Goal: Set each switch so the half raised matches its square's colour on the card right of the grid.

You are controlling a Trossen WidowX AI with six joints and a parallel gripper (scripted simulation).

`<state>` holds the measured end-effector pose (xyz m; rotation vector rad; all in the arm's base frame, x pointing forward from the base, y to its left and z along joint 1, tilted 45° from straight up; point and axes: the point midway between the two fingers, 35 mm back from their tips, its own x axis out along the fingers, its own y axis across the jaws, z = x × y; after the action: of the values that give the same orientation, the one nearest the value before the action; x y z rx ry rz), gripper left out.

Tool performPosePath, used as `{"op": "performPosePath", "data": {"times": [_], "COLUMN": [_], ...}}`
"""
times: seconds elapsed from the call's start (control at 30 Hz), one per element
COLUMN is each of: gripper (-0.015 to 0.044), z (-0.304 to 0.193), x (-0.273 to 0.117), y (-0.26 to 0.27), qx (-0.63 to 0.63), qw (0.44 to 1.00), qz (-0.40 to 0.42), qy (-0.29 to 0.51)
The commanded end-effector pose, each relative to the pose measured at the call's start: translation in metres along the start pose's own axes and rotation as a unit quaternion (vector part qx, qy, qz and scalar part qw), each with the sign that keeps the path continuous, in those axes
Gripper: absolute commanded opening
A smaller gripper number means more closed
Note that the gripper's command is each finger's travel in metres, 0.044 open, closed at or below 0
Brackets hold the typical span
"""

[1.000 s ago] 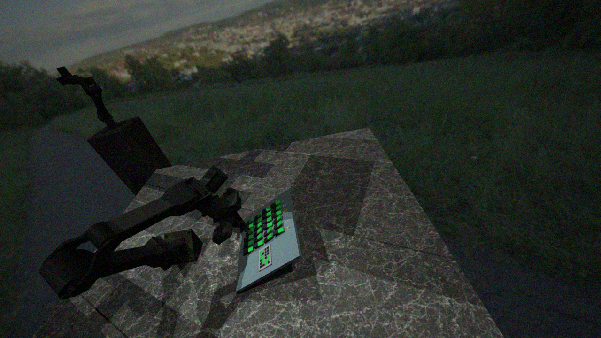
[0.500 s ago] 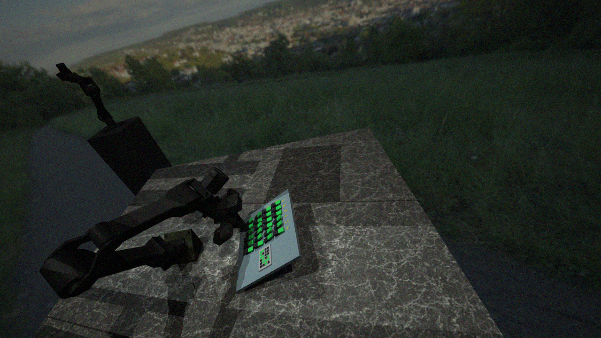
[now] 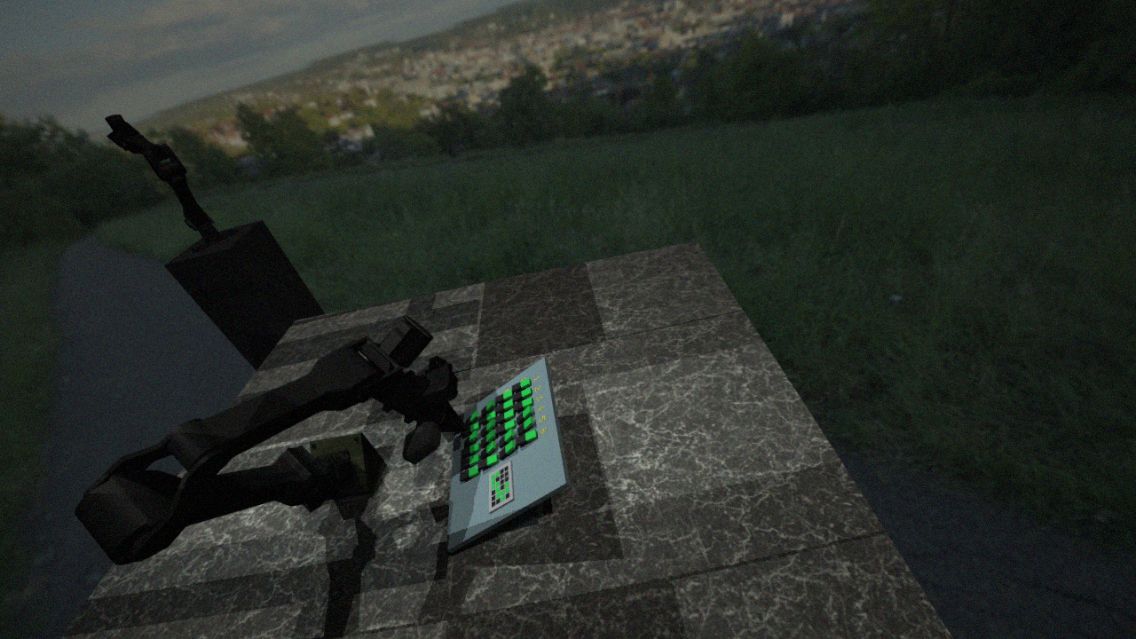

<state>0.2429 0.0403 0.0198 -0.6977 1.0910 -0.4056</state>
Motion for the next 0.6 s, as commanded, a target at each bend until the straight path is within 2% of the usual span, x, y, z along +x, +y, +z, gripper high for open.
{"op": "performPosePath", "data": {"times": [0.0,0.57], "gripper": [0.0,0.0], "z": [-0.0007,-0.0008], "x": [0.0008,0.0031], "y": [-0.0006,-0.0006], "qx": [-0.003,-0.003], "qw": [1.0,1.0], "qz": [-0.002,-0.002], "qy": [0.0,0.0]}}
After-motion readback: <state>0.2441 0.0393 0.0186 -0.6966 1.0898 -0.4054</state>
